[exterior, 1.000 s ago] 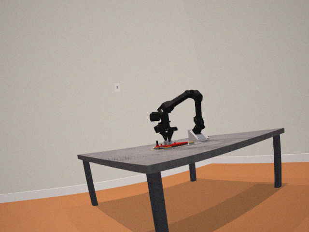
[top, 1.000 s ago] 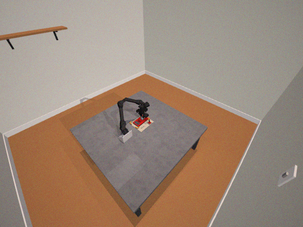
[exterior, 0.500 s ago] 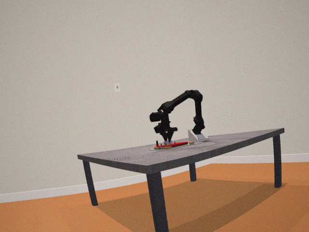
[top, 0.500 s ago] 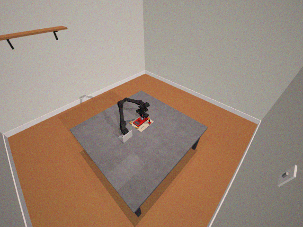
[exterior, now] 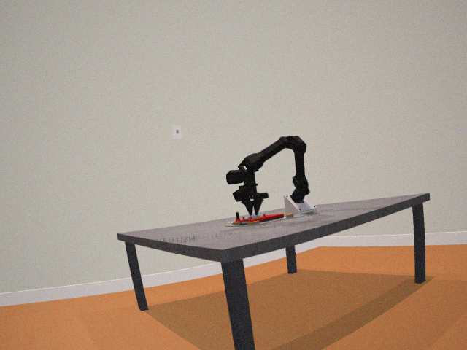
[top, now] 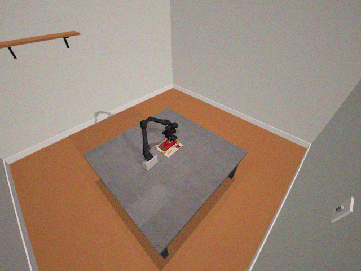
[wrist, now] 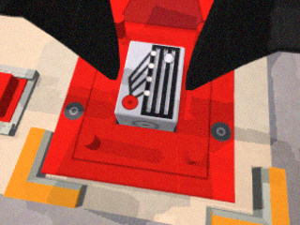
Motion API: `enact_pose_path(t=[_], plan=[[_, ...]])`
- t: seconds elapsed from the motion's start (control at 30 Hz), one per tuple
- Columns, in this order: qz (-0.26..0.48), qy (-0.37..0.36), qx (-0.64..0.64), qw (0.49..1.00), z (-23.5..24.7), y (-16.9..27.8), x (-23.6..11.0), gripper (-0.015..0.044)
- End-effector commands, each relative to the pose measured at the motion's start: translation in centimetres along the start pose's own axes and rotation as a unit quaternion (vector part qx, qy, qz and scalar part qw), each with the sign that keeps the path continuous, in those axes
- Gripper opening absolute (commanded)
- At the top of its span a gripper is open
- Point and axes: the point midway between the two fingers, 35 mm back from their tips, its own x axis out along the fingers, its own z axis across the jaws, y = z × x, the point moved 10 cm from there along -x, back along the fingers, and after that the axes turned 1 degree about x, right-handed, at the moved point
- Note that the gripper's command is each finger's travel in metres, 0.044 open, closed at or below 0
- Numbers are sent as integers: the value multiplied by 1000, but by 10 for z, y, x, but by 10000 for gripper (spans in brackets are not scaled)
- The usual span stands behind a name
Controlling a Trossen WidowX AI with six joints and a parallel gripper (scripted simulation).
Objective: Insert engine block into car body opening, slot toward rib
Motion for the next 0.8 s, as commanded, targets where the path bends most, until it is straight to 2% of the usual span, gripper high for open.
enact_pose_path(t=[0.0, 0.23, 0.57, 0.67, 0.77], plan=[[0, 0, 0, 1000, 0, 0, 0, 264], [0, 0, 0, 1000, 0, 0, 0, 440], [0, 0, 0, 1000, 0, 0, 0, 440], [0, -2, 2, 1000, -1, 1, -14, 440], [0, -2, 2, 1000, -1, 1, -14, 440]])
